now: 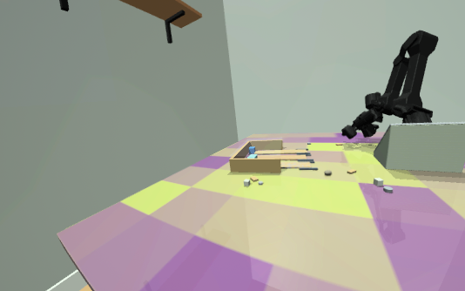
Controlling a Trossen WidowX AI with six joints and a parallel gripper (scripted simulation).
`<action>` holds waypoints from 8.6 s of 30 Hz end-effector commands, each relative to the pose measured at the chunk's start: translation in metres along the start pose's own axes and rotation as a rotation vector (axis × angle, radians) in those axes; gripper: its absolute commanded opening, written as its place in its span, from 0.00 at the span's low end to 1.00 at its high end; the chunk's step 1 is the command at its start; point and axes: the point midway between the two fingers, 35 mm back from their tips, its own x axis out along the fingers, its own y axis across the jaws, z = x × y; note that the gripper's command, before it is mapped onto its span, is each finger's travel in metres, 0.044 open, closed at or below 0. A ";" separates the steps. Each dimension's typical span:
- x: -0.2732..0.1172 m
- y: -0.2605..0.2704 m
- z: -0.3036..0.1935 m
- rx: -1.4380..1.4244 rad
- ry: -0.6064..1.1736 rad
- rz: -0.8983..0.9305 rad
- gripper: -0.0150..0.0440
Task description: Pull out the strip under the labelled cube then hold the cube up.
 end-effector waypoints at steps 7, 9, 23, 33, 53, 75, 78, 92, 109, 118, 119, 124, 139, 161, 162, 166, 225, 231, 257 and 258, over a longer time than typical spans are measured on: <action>-0.007 0.006 -0.011 0.001 0.000 0.000 0.93; -0.007 0.006 -0.011 0.001 0.000 0.000 0.93; -0.015 -0.103 -0.064 -0.741 0.160 -0.323 0.93; -0.063 -0.179 -0.111 -1.485 0.461 -0.430 0.93; -0.195 -0.252 -0.165 -2.713 1.129 -0.011 0.93; -0.225 -0.258 -0.171 -2.934 1.241 0.199 0.93; -0.225 -0.258 -0.171 -2.934 1.241 0.199 0.93; -0.214 -0.323 -0.168 -3.087 1.419 -0.256 0.49; -0.201 -0.383 -0.114 -3.185 1.443 -1.277 0.25; -0.197 -0.384 -0.115 -3.186 1.442 -1.277 0.25; -0.197 -0.385 -0.115 -3.185 1.442 -1.277 0.25; -0.193 -0.389 -0.109 -3.185 1.443 -1.277 0.25; -0.179 -0.400 -0.090 -3.186 1.442 -1.276 0.25; -0.161 -0.410 -0.063 -3.189 1.437 -1.277 0.25; -0.160 -0.410 -0.062 -3.190 1.437 -1.277 0.25; -0.160 -0.410 -0.062 -3.190 1.437 -1.277 0.25; -0.158 -0.412 -0.059 -3.190 1.437 -1.277 0.25; -0.161 -0.406 -0.054 -3.190 1.437 -1.277 0.25; -0.174 -0.379 -0.029 -3.191 1.439 -1.280 0.25; -0.174 -0.378 -0.028 -3.191 1.439 -1.280 0.25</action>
